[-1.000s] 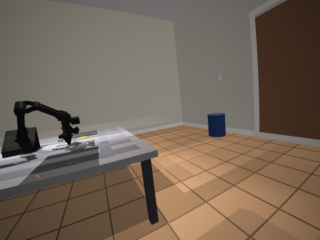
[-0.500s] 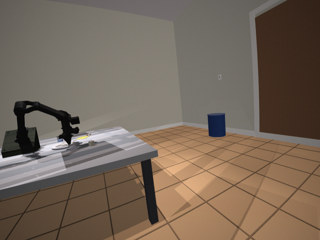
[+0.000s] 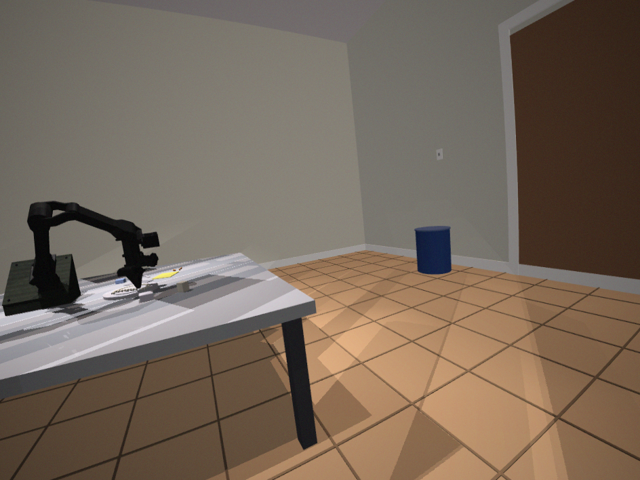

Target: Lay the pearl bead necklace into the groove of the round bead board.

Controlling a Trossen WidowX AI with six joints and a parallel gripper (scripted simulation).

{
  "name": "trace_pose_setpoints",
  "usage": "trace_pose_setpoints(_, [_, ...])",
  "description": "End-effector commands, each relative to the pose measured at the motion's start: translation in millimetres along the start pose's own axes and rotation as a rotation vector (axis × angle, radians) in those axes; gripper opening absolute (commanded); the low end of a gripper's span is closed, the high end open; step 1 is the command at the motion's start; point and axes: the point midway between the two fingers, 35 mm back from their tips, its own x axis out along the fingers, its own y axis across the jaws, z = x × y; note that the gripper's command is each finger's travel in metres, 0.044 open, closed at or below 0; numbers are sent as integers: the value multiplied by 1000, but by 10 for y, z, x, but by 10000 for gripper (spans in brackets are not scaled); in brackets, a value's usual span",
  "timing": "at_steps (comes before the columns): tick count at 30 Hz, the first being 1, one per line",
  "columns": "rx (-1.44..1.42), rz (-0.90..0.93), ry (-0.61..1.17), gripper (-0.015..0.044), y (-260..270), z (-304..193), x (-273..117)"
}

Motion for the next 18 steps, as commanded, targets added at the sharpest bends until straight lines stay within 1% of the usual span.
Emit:
trace_pose_setpoints(1, [3,-4,-5,0,-8,11,-24])
trace_pose_setpoints(6, [3,-4,-5,0,-95,58,-25])
trace_pose_setpoints(18, [3,-5,-5,0,-99,60,14])
